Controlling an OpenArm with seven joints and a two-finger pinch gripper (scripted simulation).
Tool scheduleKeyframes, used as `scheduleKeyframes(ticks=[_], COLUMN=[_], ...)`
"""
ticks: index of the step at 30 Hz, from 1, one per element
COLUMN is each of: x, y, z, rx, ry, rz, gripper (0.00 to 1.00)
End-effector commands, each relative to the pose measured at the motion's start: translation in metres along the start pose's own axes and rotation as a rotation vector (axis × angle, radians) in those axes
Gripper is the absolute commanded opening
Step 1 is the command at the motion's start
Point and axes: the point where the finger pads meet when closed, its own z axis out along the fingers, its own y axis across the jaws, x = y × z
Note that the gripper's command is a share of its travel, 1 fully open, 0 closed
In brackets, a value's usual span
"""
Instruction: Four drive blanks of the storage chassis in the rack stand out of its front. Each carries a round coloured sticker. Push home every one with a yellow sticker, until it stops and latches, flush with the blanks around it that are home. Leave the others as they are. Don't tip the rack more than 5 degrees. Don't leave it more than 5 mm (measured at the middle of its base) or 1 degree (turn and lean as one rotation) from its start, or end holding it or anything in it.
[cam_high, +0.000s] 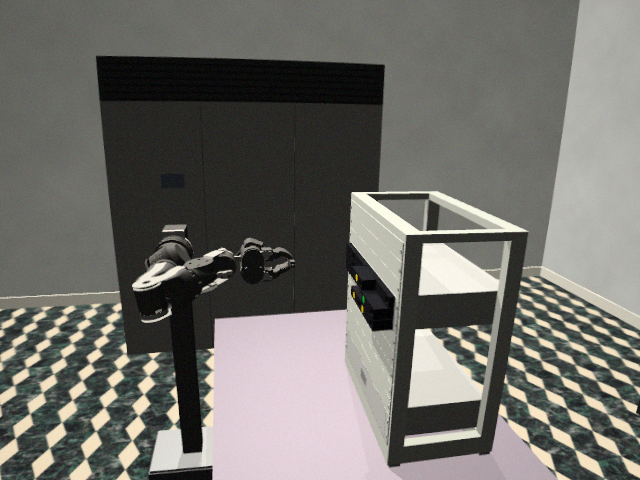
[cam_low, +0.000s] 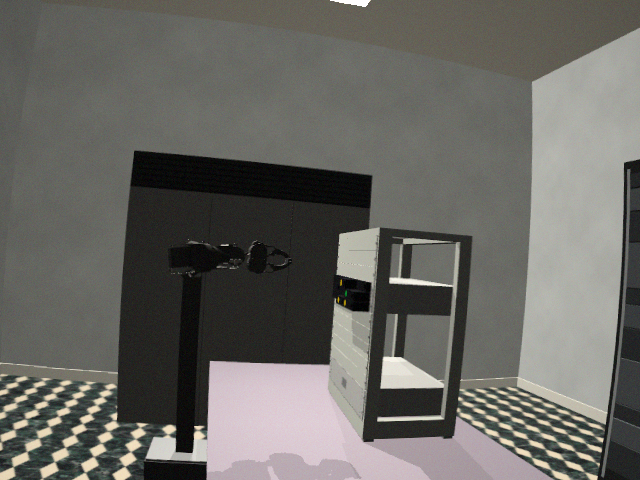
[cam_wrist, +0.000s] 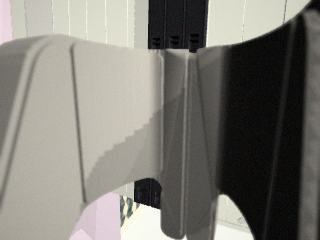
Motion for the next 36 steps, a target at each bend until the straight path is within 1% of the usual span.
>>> scheduleKeyframes(ticks=[1,15,20,24,26,33,36], x=[0.000,0.001,0.001,0.002,0.002,0.005,0.007], y=[0.001,0.001,-0.005,-0.026,-0.026,-0.077,-0.095], z=[0.000,0.000,0.005,0.023,0.023,0.066,0.081], rx=[-0.002,-0.002,-0.007,-0.006,-0.006,-0.004,-0.004], ry=[-0.043,-0.044,-0.057,-0.060,-0.060,-0.061,-0.061], rz=[0.003,0.002,0.000,0.000,0.000,0.000,0.000], gripper=[0.00,0.00,0.00,0.00,0.00,0.00,0.00])
